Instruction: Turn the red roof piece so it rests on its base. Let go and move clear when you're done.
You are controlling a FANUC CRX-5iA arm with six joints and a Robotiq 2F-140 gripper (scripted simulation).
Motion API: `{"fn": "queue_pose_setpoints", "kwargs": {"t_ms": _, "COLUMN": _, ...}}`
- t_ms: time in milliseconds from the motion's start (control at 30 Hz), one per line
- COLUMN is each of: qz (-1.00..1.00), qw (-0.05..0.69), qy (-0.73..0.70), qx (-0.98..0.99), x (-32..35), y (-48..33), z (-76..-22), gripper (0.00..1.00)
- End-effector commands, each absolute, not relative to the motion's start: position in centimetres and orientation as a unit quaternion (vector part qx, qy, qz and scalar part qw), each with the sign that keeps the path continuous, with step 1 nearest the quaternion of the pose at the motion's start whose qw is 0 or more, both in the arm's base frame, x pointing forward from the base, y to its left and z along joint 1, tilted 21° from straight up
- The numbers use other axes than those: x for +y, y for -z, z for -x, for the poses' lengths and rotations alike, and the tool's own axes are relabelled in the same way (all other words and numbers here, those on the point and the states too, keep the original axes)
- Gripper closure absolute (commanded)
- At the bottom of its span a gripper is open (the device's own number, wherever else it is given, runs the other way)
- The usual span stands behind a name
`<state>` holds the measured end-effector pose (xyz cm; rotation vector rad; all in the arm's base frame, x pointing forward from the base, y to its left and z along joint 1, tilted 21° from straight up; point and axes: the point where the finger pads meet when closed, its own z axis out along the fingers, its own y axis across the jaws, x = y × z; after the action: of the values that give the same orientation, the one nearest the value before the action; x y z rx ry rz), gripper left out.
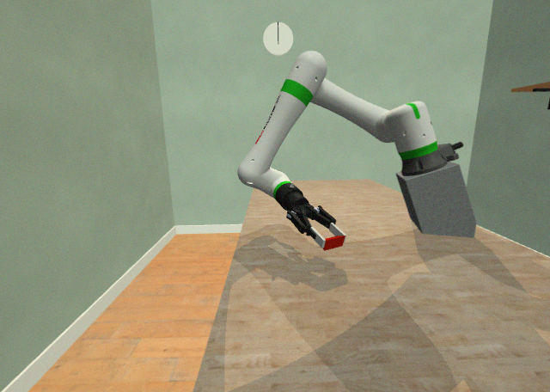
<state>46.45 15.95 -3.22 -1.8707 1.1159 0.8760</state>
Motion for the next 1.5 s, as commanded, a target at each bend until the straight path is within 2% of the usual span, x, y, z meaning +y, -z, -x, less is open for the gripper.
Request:
{"fn": "queue_pose_setpoints", "kwargs": {"t_ms": 0, "qz": 0.733, "qw": 0.389, "qy": -0.348, "qx": 0.436, "x": 15.9, "y": 3.2, "z": -46.5, "gripper": 0.59}}
{"fn": "queue_pose_setpoints", "kwargs": {"t_ms": 1467, "qz": 0.732, "qw": 0.39, "qy": -0.35, "qx": 0.435, "x": 15.4, "y": 6.4, "z": -47.6, "gripper": 0.59}}
